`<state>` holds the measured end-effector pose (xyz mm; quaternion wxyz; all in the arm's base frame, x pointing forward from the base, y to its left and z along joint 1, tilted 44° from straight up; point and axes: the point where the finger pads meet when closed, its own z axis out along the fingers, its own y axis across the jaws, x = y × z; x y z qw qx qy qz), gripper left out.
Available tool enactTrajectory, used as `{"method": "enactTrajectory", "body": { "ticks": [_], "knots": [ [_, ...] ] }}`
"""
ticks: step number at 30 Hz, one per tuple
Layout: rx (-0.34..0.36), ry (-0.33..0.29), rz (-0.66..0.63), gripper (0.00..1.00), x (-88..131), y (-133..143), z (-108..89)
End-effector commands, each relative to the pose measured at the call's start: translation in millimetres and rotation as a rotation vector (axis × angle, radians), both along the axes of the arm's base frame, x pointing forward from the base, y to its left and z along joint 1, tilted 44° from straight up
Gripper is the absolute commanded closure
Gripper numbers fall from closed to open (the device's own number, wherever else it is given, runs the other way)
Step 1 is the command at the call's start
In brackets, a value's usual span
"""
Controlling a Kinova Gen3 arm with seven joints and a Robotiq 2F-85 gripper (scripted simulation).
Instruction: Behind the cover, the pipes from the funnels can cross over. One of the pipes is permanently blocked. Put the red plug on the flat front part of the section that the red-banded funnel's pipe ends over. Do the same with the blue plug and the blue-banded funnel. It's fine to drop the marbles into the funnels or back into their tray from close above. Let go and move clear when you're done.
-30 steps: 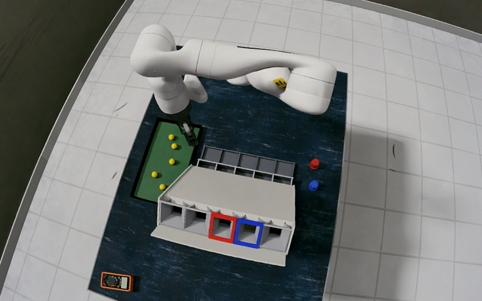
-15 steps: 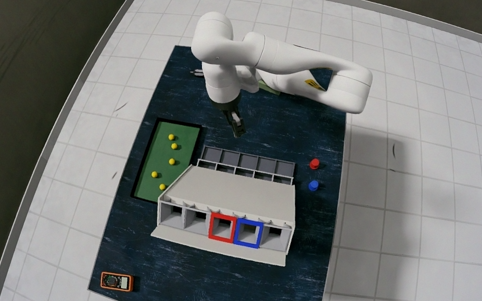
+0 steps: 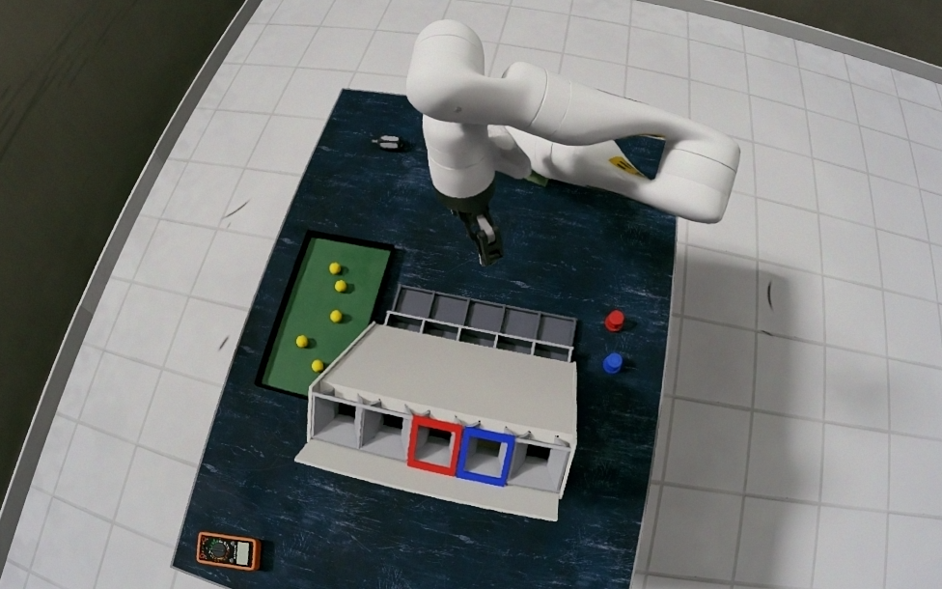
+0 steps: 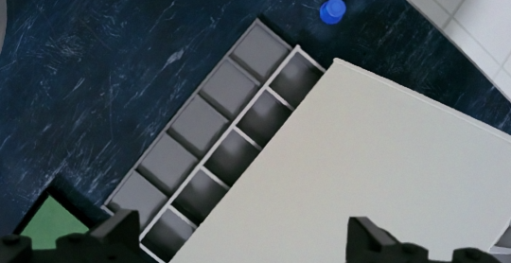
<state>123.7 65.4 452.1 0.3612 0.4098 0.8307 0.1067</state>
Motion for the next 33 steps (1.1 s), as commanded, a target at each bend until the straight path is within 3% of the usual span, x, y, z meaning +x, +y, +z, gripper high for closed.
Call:
{"method": "enactTrajectory", "body": {
  "ticks": [1,14,15,31,32,33],
  "knots": [
    [0.004,0.002,0.002,0.0,46,-14,-49.8],
    [0.004,0.002,0.002,0.0,46,-14,-49.8],
    [0.005,0.003,0.005,0.0,93,-27,-99.5],
    [0.005,0.003,0.005,0.0,96,-28,-102.8],
    [-0.201,0.051,0.19,0.0,95,-27,-102.6],
    [-0.203,0.052,0.192,0.0,95,-27,-102.6]
  ]
}}
